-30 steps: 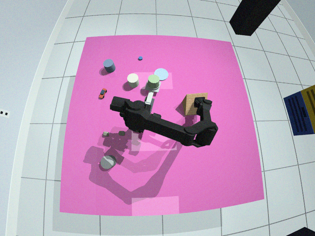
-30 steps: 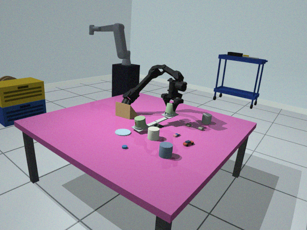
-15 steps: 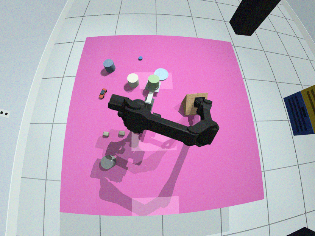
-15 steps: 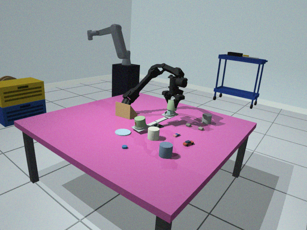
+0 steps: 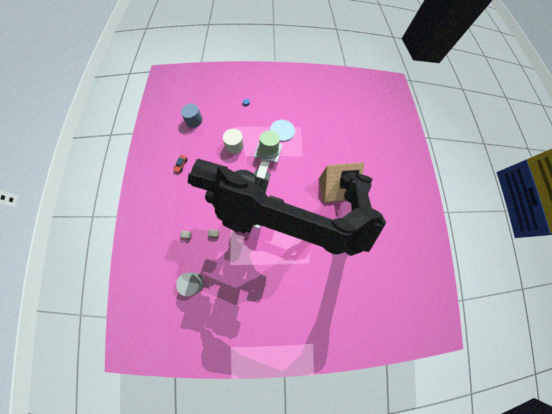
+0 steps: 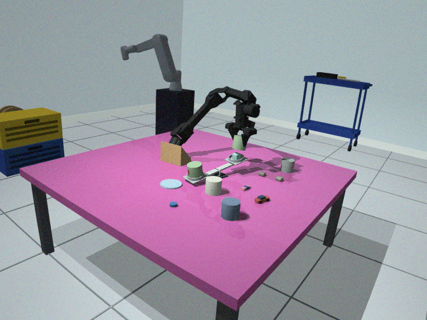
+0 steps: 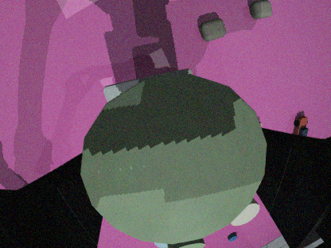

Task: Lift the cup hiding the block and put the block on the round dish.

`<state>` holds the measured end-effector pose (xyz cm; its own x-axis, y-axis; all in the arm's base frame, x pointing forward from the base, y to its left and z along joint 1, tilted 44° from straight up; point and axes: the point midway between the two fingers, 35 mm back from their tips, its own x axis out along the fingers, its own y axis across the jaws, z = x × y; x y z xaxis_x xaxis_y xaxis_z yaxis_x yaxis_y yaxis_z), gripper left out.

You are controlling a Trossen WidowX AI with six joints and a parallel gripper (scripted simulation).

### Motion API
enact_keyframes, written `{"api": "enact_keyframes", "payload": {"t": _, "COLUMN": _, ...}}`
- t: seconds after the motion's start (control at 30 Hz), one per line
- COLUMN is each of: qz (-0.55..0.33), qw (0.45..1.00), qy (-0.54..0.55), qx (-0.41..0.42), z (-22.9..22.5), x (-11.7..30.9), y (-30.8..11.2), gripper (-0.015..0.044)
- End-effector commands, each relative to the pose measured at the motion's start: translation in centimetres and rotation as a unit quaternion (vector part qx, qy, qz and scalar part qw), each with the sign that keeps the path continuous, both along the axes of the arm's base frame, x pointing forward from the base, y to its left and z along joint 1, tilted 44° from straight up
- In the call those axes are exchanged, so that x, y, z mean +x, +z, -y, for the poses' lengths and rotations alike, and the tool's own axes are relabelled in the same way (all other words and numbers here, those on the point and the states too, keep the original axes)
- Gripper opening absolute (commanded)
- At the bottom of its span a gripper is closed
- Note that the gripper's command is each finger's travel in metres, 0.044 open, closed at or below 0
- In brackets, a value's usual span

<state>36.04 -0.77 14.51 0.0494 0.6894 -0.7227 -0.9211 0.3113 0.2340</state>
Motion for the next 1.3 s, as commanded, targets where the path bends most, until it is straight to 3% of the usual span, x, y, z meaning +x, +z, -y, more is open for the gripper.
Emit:
{"api": "enact_keyframes", "payload": {"t": 0.0, "qz": 0.006, "qw": 1.000, "qy": -0.002, "qx": -0.002, "z": 0.6, "x": 0.1, "y": 0.5, "gripper": 0.0000}}
{"api": "enact_keyframes", "payload": {"t": 1.27, "qz": 0.000, "qw": 1.000, "qy": -0.010, "qx": 0.001, "z": 1.6, "x": -0.4, "y": 1.8, "gripper": 0.0000}}
